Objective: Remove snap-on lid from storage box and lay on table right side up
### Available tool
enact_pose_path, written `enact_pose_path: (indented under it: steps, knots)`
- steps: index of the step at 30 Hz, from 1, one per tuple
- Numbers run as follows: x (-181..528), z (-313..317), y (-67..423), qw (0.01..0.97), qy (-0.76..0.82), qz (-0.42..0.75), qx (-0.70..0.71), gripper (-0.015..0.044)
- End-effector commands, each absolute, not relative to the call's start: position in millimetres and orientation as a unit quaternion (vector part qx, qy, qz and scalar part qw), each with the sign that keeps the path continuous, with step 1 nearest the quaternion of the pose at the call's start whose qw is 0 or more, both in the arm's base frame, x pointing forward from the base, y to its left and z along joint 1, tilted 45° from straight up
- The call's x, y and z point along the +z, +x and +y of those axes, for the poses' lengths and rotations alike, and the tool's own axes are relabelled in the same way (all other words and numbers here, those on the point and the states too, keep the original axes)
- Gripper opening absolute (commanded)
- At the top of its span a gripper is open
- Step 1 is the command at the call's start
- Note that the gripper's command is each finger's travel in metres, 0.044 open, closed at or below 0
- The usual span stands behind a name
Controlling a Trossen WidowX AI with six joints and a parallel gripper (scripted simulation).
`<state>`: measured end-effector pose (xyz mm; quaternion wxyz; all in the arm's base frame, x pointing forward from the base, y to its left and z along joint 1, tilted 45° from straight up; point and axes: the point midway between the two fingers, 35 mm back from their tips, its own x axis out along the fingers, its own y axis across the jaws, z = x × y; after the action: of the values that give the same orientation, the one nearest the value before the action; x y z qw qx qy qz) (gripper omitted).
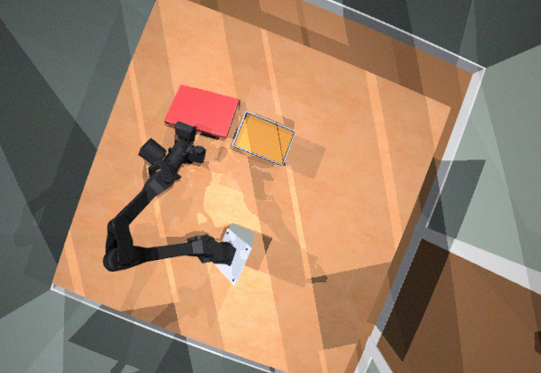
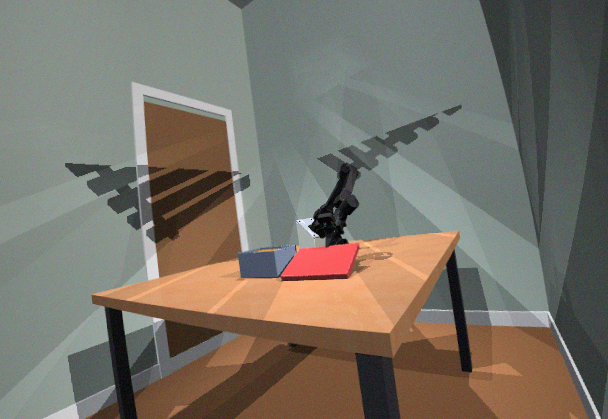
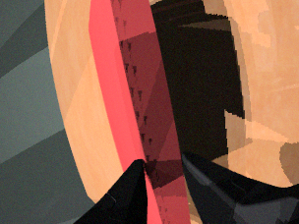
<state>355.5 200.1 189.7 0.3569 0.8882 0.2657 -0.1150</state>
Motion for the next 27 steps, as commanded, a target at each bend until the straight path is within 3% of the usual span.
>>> enact_pose_path:
  steps: [1,9,19,21,27]
  knots:
    - [178.3,205.6,354.7,0.356,0.885,0.274,-0.124,0.0000]
    - [173.8,210.1,355.3,0.356,0.885,0.274,-0.125,0.0000]
    - [184.2,206.3,355.8,0.356,0.885,0.274,-0.124,0.0263]
    - [184.2,206.3,355.8,0.356,0.885,0.274,-0.124,0.0275]
    - [183.5,207.0,345.4,0.355,0.885,0.274,-0.125,0.0433]
